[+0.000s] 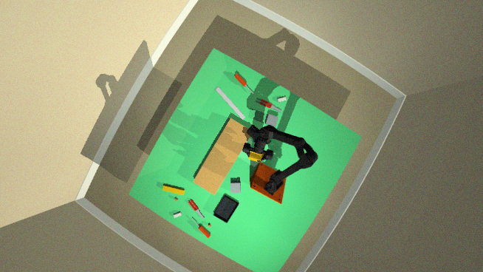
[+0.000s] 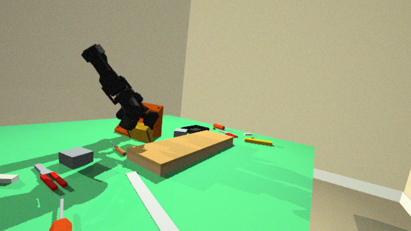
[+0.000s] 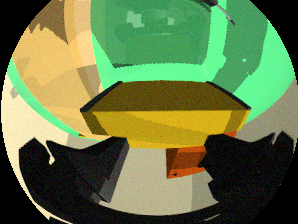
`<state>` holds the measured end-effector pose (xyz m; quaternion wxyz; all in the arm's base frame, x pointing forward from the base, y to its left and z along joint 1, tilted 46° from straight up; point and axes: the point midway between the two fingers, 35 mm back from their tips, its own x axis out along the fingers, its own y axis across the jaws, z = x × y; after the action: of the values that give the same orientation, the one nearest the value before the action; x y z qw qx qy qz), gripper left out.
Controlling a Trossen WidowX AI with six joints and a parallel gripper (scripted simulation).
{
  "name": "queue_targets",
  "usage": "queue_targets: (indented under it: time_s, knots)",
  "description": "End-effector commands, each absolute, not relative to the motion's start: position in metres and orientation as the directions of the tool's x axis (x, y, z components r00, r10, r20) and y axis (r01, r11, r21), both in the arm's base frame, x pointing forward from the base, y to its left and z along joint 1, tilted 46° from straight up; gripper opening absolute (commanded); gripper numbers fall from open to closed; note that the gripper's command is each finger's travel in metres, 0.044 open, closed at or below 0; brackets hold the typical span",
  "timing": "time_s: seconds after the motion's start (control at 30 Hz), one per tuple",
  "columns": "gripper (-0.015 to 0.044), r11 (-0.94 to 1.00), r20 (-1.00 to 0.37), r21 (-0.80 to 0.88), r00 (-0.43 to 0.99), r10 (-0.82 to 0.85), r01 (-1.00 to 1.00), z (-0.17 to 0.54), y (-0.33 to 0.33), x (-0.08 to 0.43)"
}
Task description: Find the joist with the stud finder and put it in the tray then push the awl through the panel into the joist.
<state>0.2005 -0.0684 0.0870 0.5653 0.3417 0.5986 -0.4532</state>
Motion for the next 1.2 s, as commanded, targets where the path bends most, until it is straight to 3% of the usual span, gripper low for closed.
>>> queue_targets:
  time_s: [0.0,1.17]
  knots:
    - [0.0,0.363,-0.988,-0.15,-0.132,-0.075,0.92,0.0884,-0.0676,0.2017]
    - [0.0,0.367,-0.961,-0.151,-0.223,0.163,0.918,0.0879,-0.074,0.2037]
